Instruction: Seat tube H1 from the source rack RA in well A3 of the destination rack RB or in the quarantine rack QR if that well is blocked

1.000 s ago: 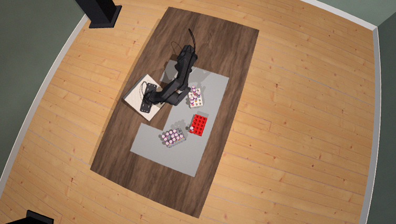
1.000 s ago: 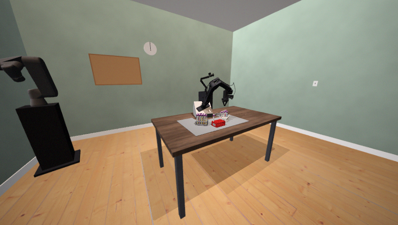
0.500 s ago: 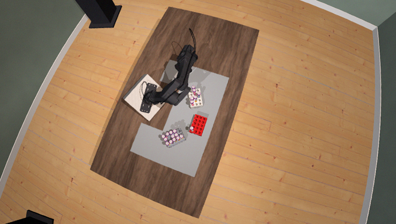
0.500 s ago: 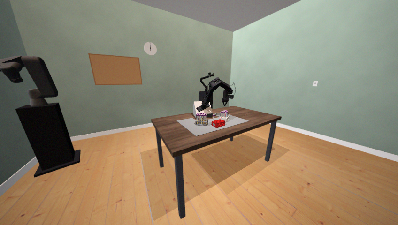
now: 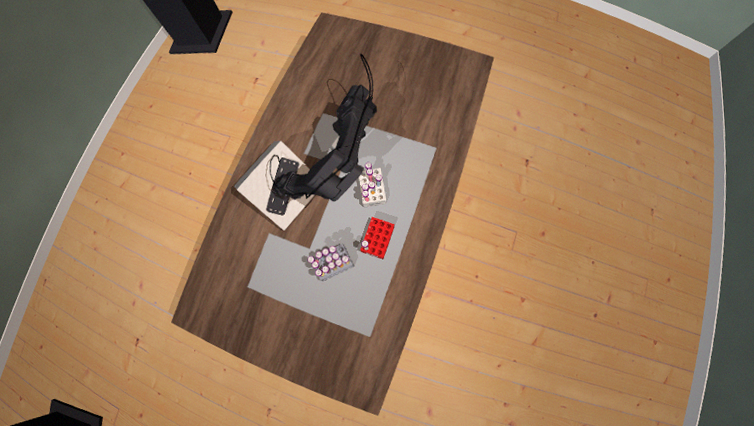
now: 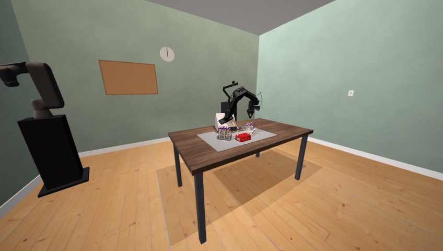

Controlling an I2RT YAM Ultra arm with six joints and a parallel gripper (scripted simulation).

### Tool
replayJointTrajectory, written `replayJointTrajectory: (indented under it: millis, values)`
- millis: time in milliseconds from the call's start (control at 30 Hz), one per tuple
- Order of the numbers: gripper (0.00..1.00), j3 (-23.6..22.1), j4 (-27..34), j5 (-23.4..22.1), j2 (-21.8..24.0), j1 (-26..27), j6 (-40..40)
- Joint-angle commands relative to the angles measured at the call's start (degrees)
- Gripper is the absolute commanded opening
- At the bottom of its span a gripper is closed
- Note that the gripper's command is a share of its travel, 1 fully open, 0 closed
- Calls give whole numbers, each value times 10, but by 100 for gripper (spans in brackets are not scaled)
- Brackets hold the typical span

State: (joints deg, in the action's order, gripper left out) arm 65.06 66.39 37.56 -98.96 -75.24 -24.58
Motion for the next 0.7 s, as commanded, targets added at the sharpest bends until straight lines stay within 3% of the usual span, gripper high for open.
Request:
replayJointTrajectory:
  millis: [0,233,267,667]
  values:
    - [0,18,-1,4,16,-14,-6]
    - [0,18,-1,4,16,-14,-6]
    - [0,19,-5,0,-11,-20,-13]
    - [0,35,-17,-17,-72,-72,-76]
